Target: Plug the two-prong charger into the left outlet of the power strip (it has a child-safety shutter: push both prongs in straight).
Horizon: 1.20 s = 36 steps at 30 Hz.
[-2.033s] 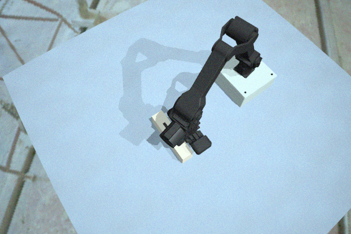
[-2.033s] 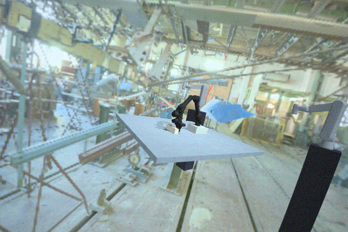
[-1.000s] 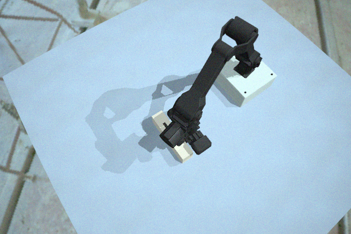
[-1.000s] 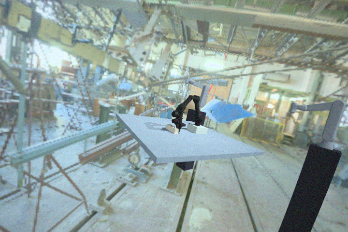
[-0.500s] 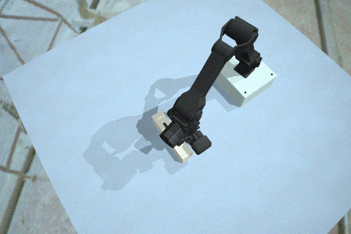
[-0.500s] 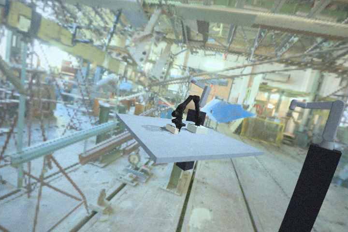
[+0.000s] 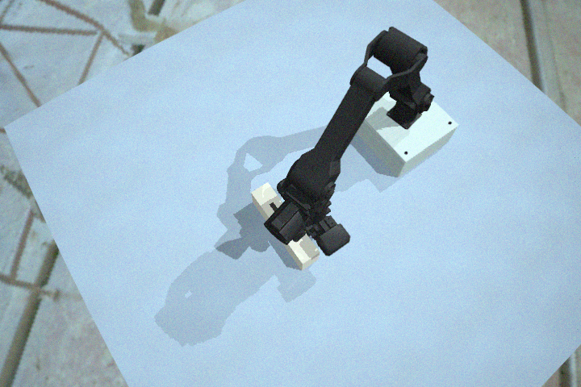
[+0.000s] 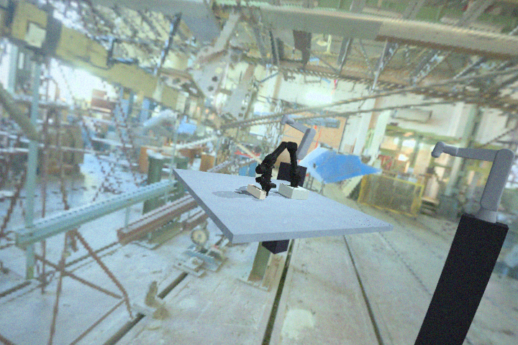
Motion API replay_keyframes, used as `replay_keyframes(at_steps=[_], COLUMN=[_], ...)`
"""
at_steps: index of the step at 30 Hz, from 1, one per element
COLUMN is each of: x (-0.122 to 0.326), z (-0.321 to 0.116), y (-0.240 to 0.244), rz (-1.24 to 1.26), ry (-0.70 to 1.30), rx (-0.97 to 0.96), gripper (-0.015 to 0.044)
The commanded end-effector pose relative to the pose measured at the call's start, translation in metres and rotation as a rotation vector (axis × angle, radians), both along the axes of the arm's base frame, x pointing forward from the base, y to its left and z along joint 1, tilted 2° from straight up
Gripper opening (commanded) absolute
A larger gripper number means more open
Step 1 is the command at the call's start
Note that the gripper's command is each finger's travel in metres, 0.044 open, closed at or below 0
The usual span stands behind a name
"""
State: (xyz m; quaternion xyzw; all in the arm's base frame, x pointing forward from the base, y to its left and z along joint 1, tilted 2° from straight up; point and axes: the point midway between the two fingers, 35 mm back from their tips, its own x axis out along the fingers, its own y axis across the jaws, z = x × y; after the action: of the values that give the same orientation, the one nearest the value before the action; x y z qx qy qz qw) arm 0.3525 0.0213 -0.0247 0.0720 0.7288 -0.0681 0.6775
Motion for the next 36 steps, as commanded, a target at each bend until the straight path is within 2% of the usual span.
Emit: replay_keyframes(at_steps=[1,36], x=[-0.0008,-0.0103], z=[0.0002,0.0001], y=[0.0003,0.0022], rz=[0.002,0.004], ry=[-0.004,-0.009], rx=[0.002,0.003], gripper=[0.0000,0.0000])
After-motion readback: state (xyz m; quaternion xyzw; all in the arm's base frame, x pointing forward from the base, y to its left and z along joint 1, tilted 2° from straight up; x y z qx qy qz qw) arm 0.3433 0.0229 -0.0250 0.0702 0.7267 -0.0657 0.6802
